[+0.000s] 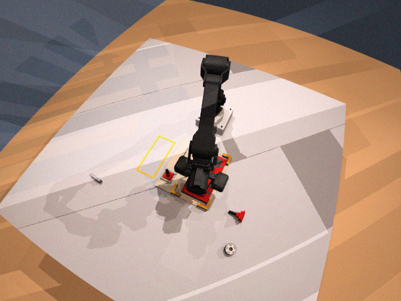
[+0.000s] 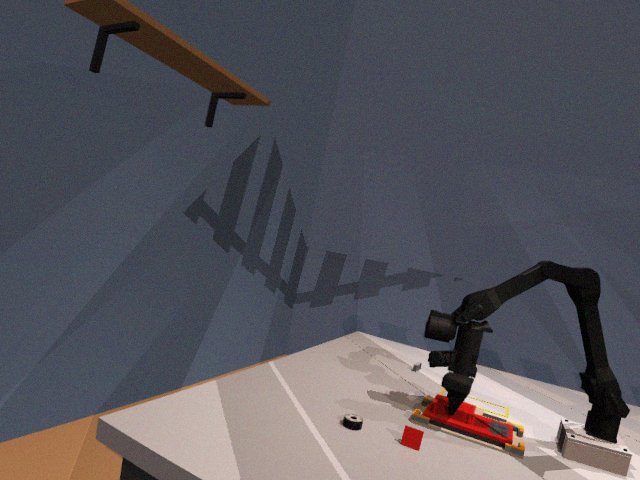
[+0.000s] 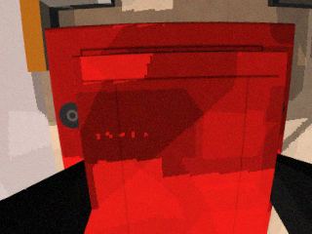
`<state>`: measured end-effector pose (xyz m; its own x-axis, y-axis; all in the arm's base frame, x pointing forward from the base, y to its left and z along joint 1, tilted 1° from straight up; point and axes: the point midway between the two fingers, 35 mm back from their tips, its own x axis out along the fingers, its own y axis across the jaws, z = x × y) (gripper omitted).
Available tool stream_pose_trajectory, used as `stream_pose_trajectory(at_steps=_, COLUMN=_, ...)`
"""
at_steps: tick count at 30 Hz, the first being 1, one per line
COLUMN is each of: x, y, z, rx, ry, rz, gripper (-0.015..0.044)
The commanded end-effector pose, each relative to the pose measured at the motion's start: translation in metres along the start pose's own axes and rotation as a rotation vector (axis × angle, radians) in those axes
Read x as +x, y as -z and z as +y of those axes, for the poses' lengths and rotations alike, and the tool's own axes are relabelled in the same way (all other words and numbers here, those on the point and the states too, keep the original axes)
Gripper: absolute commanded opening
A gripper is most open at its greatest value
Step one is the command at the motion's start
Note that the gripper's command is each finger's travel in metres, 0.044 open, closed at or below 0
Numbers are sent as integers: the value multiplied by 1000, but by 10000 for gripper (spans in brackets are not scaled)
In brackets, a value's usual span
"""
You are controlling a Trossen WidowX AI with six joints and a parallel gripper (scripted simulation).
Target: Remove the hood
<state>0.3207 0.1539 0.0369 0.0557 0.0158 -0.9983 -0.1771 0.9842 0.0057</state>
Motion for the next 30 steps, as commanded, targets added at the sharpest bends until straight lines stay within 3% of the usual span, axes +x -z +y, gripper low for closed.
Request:
stream_pose_trajectory(at_steps=1, x=-2, y=0, z=0, rx=0, ry=1, rz=0, gripper=144)
stream_pose_trajectory(at_steps=7, x=-6, y=0, z=0, rx=0, ry=1, rz=0, gripper=0)
stream_pose_trajectory(at_steps=30, x=-21, y=0, z=0, rx=0, ry=0, rz=0, gripper=0)
